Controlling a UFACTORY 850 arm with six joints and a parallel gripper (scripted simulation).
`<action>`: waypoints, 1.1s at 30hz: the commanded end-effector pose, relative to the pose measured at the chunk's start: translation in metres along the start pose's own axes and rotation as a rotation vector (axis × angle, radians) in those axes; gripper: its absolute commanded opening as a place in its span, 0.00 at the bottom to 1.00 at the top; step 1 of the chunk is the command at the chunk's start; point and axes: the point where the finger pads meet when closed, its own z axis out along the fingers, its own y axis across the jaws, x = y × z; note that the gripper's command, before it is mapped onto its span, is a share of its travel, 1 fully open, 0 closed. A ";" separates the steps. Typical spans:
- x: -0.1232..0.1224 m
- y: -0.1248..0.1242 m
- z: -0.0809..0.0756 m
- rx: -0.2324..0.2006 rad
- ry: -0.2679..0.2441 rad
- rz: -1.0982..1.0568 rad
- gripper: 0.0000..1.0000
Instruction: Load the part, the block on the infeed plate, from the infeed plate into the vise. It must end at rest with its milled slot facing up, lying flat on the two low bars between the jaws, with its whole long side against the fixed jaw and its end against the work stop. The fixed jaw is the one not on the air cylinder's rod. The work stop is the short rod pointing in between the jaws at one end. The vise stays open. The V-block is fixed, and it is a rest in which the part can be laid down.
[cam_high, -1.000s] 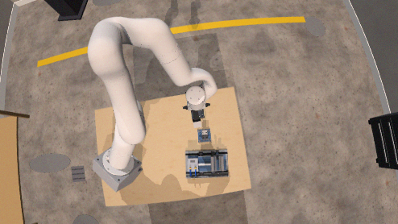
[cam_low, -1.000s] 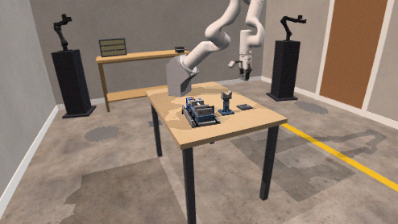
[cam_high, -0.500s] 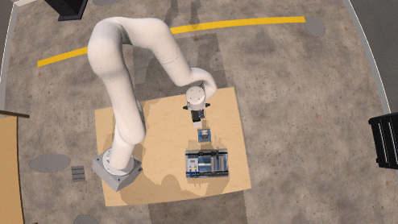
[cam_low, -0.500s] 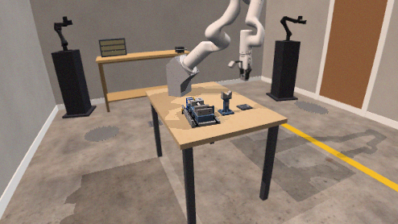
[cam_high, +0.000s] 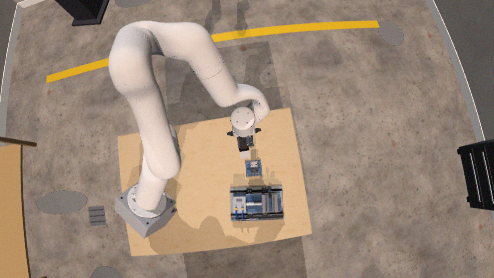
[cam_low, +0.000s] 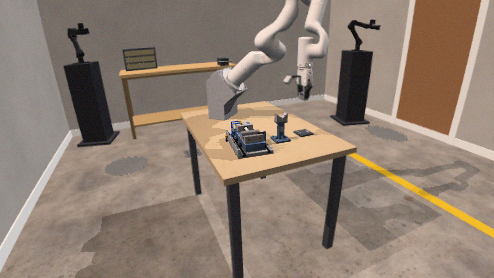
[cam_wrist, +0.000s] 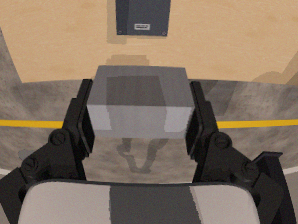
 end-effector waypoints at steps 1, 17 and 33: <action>0.001 -0.001 0.000 0.001 0.003 0.000 0.00; 0.009 0.000 0.000 -0.006 0.030 0.006 0.00; 0.030 0.002 0.000 -0.018 0.099 0.018 0.00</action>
